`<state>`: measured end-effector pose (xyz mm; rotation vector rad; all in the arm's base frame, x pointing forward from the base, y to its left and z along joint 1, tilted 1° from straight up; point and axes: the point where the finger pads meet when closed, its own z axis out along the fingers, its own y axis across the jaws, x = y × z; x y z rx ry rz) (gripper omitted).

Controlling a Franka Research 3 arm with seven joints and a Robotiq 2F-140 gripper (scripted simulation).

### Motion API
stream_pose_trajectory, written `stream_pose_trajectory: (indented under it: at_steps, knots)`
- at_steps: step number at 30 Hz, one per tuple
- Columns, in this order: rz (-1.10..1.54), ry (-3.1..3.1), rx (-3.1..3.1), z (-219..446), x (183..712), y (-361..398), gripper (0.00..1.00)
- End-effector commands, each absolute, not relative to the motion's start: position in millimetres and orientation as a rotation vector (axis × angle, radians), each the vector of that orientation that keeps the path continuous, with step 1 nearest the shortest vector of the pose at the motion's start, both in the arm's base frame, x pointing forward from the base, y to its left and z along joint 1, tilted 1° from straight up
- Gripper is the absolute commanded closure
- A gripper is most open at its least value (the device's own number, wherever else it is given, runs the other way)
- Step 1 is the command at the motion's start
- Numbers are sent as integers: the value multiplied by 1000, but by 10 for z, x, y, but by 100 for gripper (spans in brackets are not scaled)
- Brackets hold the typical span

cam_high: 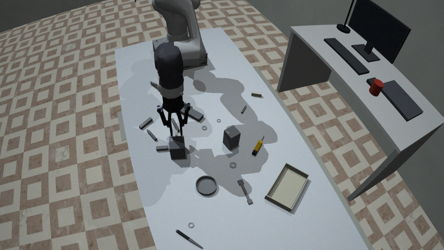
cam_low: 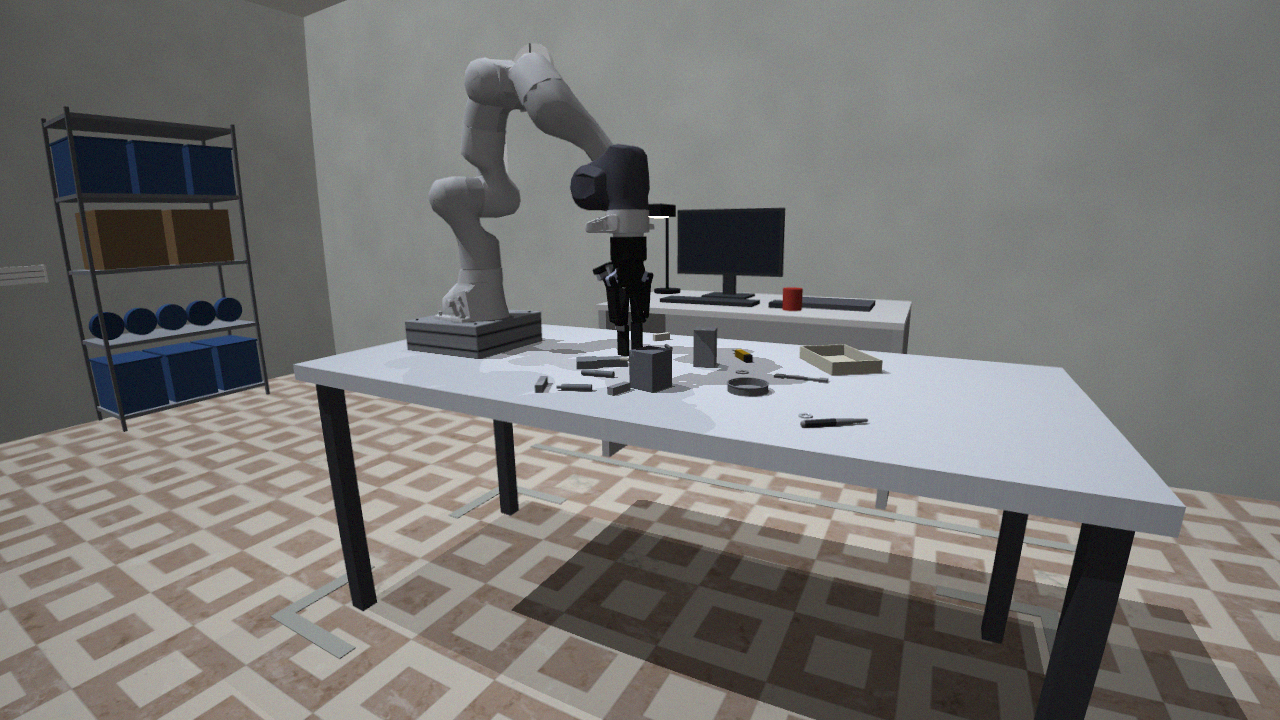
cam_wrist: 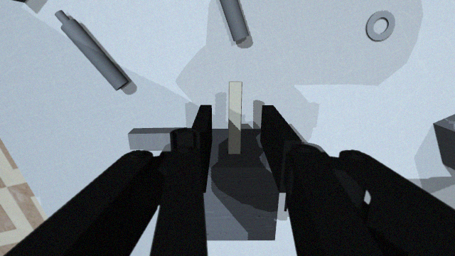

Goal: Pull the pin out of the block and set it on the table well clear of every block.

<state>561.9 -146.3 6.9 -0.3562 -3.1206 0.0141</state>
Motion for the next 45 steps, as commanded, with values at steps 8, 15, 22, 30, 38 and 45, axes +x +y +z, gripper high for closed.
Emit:
stream_pose_trajectory:
  at_steps: [8,15,22,30,38,45]
  knots:
    - [16,-3123,-365,-31,5633,-1467,69]
    - [16,-3123,-365,-31,5633,-1467,69]
    - [19,-3123,-363,-51,5633,-1474,69]
    - [19,-3123,-363,-51,5633,-1474,90]
    - [19,-3123,-363,-51,5633,-1474,90]
    - [19,-3123,-363,-51,5633,-1474,90]
